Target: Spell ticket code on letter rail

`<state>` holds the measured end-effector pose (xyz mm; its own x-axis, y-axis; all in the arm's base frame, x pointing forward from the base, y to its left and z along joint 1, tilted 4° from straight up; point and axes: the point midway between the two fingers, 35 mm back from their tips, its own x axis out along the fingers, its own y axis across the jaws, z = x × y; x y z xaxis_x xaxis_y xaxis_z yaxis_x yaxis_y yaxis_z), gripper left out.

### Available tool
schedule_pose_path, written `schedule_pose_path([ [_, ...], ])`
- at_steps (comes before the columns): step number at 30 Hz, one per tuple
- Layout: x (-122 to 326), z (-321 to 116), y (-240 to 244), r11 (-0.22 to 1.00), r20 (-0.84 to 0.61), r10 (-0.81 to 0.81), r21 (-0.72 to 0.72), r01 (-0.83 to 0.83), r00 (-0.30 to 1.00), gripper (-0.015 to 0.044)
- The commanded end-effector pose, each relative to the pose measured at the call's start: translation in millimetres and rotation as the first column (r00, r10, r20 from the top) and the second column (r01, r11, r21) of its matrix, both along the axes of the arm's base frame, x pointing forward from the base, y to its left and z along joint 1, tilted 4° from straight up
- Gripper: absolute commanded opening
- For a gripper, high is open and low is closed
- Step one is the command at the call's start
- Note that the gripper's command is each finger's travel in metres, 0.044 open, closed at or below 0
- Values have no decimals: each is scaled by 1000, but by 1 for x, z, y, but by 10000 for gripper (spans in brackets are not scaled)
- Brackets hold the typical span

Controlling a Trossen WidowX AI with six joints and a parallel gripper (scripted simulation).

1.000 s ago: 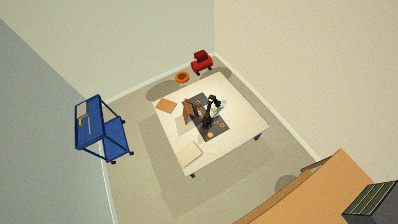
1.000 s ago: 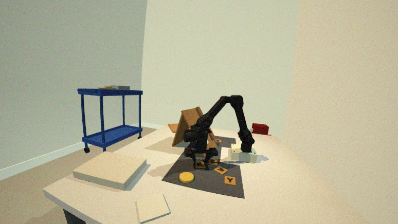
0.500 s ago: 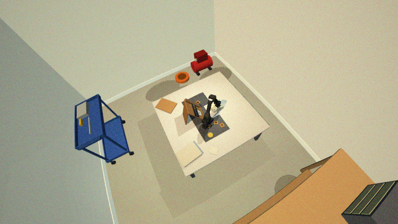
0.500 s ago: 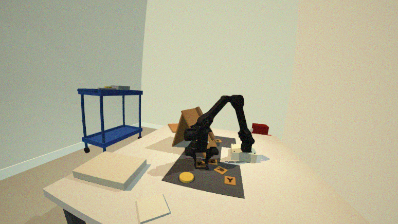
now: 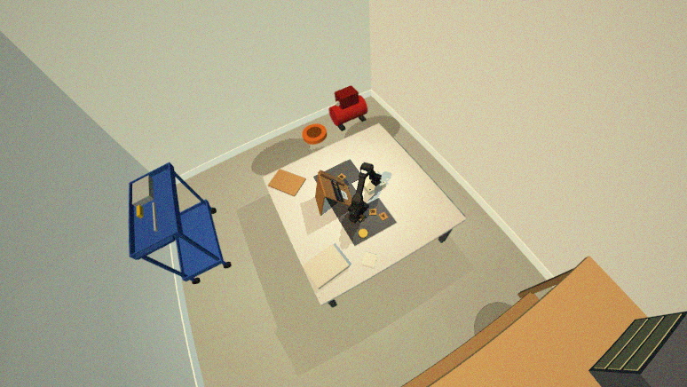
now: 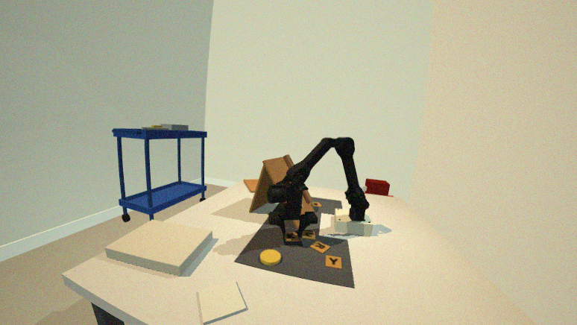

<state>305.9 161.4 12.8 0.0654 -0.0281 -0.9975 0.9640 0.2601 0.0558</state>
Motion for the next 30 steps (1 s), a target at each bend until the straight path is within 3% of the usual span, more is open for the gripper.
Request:
schedule_pose_path([
  [1, 0, 3, 0, 1000, 6, -4, 0, 4, 1000, 0],
  [30, -2, 11, -1, 1000, 13, 18, -5, -18, 1000, 0],
])
